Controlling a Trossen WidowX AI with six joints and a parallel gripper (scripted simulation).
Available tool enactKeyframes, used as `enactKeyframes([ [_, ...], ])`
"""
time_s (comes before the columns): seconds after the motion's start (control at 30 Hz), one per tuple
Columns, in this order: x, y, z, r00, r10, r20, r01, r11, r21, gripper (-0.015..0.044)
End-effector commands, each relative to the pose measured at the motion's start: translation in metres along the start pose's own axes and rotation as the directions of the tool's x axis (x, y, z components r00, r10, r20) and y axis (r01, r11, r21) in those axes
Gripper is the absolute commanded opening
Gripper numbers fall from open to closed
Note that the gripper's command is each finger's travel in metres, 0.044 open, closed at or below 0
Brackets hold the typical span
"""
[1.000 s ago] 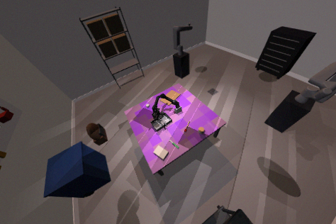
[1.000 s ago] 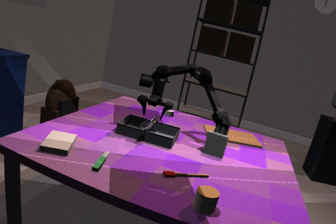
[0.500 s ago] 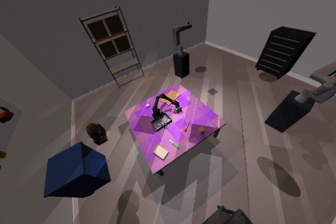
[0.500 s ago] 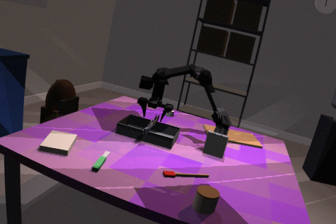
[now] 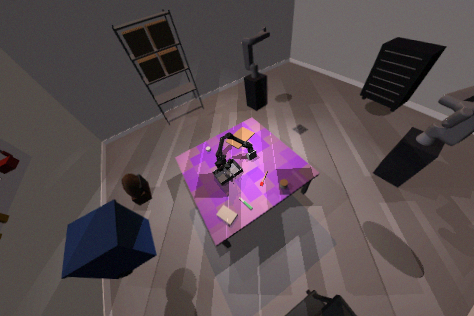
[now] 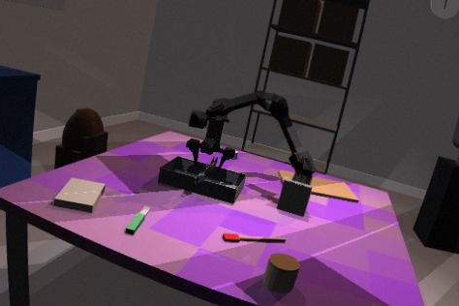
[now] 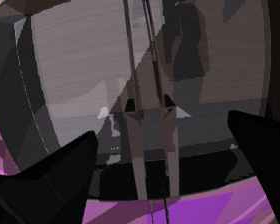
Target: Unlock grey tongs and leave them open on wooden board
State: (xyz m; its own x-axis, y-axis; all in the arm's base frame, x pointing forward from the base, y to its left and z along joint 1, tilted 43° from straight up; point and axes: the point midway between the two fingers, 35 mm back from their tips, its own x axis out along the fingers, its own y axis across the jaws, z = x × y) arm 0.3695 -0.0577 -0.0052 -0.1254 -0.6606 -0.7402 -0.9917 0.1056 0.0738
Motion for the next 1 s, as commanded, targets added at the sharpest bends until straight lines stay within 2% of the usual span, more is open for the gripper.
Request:
enactKeyframes([
  [0.0, 0.01, 0.002, -0.001, 1.0, 0.006, -0.007, -0.006, 1.0, -0.006, 0.044],
  [0.67, 0.036, 0.004, -0.002, 1.0, 0.007, -0.01, -0.007, 1.0, -0.006, 0.044],
  [0.97, 0.032, 0.002, -0.001, 1.0, 0.003, -0.003, -0.003, 1.0, 0.0, 0.0204],
])
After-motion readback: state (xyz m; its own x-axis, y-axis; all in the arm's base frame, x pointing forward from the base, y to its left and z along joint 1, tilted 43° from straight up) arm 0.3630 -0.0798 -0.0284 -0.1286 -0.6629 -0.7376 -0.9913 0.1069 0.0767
